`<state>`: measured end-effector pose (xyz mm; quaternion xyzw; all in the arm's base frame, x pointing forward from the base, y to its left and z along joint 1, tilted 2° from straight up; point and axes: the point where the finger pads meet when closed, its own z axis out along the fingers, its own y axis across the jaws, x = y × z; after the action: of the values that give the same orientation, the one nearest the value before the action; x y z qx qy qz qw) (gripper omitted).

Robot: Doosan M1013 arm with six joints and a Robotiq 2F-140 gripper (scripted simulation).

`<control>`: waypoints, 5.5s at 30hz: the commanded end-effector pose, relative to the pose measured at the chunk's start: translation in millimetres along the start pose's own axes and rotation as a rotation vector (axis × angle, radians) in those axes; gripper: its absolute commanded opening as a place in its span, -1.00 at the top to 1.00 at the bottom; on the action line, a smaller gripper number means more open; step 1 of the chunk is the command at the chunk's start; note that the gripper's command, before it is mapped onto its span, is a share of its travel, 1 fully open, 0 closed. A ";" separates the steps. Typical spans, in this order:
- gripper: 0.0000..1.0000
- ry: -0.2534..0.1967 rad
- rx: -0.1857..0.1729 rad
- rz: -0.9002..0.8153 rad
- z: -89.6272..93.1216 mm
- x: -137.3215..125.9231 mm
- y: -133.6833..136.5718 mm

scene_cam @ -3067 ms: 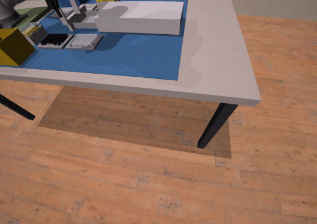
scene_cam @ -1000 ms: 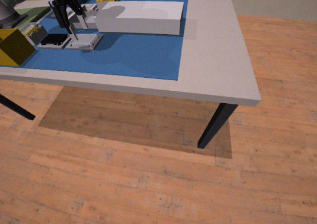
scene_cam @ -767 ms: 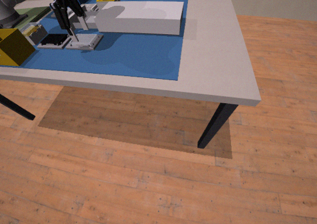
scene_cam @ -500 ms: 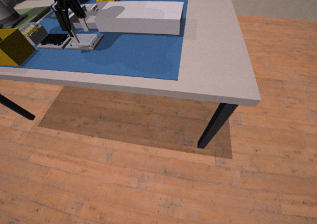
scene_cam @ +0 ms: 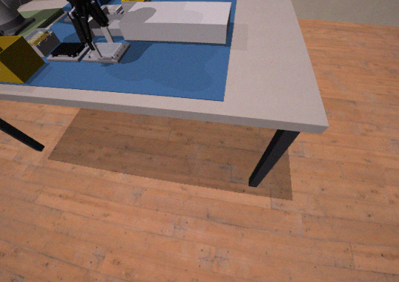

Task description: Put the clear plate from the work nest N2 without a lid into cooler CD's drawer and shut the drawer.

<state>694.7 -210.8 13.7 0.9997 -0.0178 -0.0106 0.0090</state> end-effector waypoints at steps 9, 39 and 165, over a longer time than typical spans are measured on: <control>-0.33 0.000 0.000 0.000 5.1 0.0 0.0; -0.10 0.000 0.000 0.000 5.1 0.0 0.0; 1.00 0.000 0.000 0.000 -81.9 0.0 0.0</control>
<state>696.4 -209.4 92.8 0.9997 -0.0178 -0.0105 0.0090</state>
